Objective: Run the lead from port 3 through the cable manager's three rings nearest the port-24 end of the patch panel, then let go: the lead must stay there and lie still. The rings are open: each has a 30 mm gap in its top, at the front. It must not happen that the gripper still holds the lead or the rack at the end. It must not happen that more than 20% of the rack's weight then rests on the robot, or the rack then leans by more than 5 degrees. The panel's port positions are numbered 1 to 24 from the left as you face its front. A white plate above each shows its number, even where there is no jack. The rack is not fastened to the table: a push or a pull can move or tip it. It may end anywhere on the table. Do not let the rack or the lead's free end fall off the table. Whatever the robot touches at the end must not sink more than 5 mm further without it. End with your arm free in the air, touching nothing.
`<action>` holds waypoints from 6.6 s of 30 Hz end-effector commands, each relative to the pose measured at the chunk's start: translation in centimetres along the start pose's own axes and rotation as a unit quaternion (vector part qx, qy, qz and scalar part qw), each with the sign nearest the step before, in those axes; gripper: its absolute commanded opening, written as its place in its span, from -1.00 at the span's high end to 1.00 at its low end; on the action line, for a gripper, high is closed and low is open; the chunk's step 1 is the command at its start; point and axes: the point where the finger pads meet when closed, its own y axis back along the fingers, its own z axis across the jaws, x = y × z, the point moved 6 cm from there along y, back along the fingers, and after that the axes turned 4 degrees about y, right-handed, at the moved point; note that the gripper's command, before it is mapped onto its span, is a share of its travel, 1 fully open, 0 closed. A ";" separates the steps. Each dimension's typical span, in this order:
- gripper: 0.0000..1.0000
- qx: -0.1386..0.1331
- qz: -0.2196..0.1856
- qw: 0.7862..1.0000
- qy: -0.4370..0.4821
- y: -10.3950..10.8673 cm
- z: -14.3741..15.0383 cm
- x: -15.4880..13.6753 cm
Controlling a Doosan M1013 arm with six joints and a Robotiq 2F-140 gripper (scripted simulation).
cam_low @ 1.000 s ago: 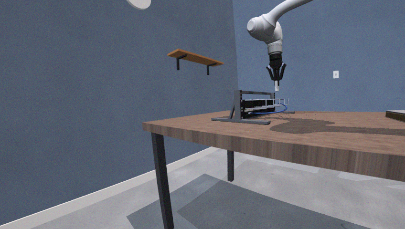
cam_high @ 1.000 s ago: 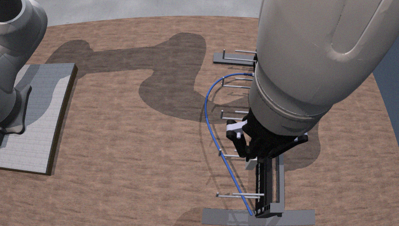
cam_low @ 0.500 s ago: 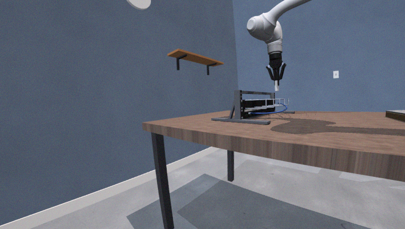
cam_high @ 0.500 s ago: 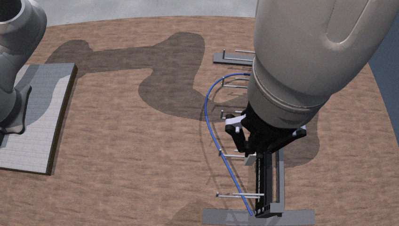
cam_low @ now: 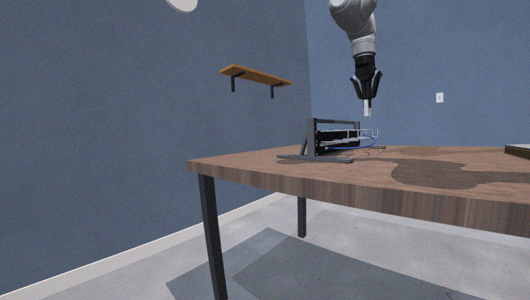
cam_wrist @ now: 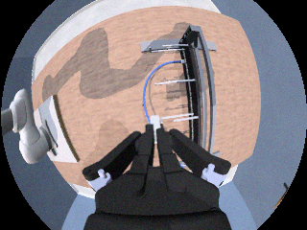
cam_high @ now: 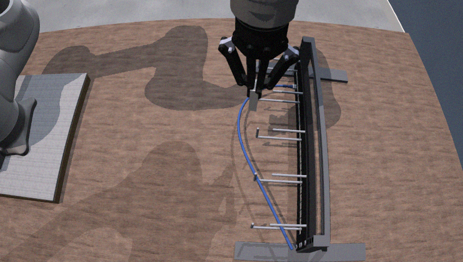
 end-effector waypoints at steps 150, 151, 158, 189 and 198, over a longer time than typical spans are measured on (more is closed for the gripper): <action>0.60 0.000 0.000 1.000 -0.012 -9.9 -2.8 3.9; 0.60 0.000 0.000 1.000 -0.012 -9.9 -2.8 3.9; 0.60 0.000 0.000 1.000 -0.012 -10.1 -2.8 3.9; 0.60 0.000 0.000 1.000 -0.012 -11.7 -2.8 3.9; 0.60 0.000 0.000 1.000 -0.012 -11.9 -2.8 3.9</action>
